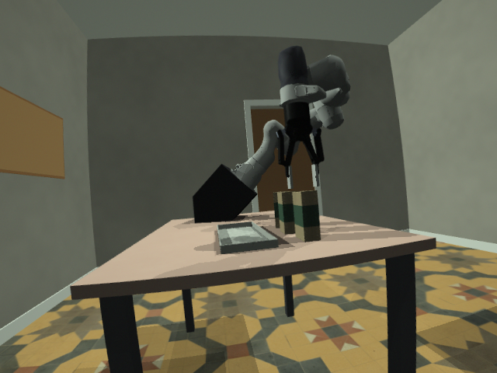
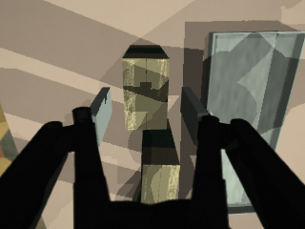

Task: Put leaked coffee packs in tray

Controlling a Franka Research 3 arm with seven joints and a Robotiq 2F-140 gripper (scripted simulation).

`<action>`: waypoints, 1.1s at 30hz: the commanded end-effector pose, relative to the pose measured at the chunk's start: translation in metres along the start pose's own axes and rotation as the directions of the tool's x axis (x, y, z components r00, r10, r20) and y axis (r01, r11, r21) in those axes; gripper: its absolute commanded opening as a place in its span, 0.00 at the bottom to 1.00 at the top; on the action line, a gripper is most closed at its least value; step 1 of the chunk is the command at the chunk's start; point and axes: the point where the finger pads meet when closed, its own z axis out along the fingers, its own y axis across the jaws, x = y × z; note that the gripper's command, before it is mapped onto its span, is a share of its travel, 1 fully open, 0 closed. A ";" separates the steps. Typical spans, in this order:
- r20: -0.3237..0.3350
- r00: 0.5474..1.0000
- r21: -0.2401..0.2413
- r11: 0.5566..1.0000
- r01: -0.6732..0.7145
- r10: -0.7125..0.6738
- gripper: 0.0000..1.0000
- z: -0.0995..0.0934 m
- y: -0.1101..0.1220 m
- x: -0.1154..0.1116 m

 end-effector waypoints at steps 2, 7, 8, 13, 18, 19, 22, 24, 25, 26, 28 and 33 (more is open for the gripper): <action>-0.003 1.000 0.000 1.000 -0.003 0.003 0.53 0.006 0.000 0.001; -0.003 1.000 0.000 1.000 -0.003 0.003 0.53 0.016 0.000 0.001; -0.003 1.000 0.000 1.000 -0.003 0.003 0.53 0.019 0.000 0.001; -0.003 1.000 0.000 1.000 -0.003 0.003 0.53 0.031 0.000 0.001; -0.003 1.000 0.000 1.000 -0.003 0.003 0.53 0.039 0.000 0.001; -0.003 1.000 0.000 1.000 -0.003 0.003 0.53 0.041 0.000 0.001; -0.003 1.000 0.000 1.000 -0.003 0.003 0.53 0.047 0.000 0.001; -0.003 1.000 0.000 1.000 -0.003 0.003 0.53 0.051 0.000 0.001; -0.003 1.000 0.000 1.000 -0.003 0.003 0.53 0.053 0.000 0.001; -0.003 1.000 0.000 1.000 -0.003 0.003 0.53 0.054 0.000 0.001; -0.003 1.000 0.000 1.000 -0.003 0.003 0.53 0.057 0.000 0.001; -0.003 1.000 0.000 1.000 -0.003 0.003 0.53 0.059 0.000 0.001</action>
